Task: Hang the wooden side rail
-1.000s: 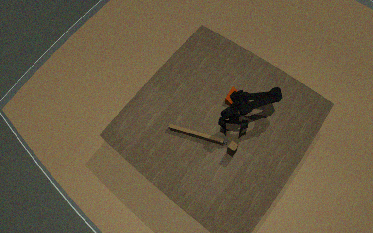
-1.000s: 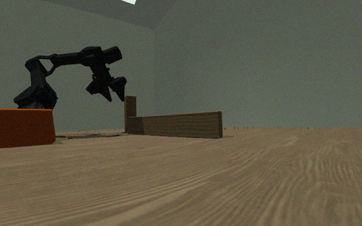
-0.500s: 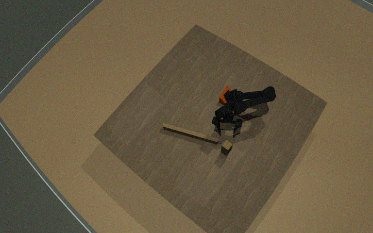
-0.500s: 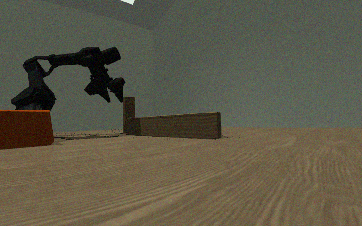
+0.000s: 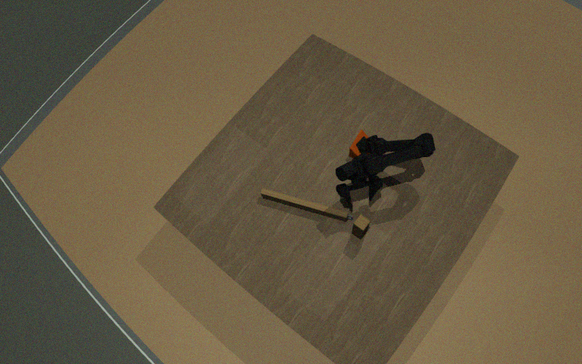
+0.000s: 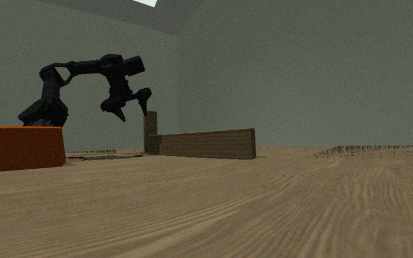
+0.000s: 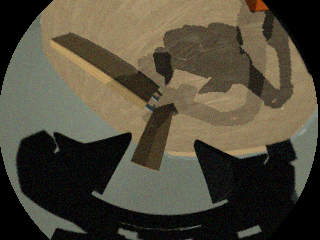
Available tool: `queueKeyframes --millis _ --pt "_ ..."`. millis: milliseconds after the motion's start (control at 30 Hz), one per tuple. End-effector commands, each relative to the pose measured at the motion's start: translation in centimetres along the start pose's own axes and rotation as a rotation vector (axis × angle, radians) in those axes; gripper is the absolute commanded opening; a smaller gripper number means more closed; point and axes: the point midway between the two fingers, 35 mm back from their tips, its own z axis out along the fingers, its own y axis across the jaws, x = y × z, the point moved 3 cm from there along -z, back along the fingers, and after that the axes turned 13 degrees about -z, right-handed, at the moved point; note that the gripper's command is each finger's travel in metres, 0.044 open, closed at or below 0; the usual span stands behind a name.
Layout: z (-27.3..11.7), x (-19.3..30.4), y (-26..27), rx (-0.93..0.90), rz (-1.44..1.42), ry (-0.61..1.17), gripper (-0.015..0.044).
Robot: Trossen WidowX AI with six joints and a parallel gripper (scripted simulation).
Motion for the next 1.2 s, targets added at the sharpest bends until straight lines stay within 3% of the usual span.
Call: queueKeyframes --millis 0,567,1167 --pt "0.1 -0.3 0.3 0.023 -0.262 0.027 0.0440" --pt "0.3 -1.4 1.3 0.022 -1.078 0.135 0.0440" --pt "0.5 -2.6 2.7 -0.120 -1.930 0.221 0.0440"
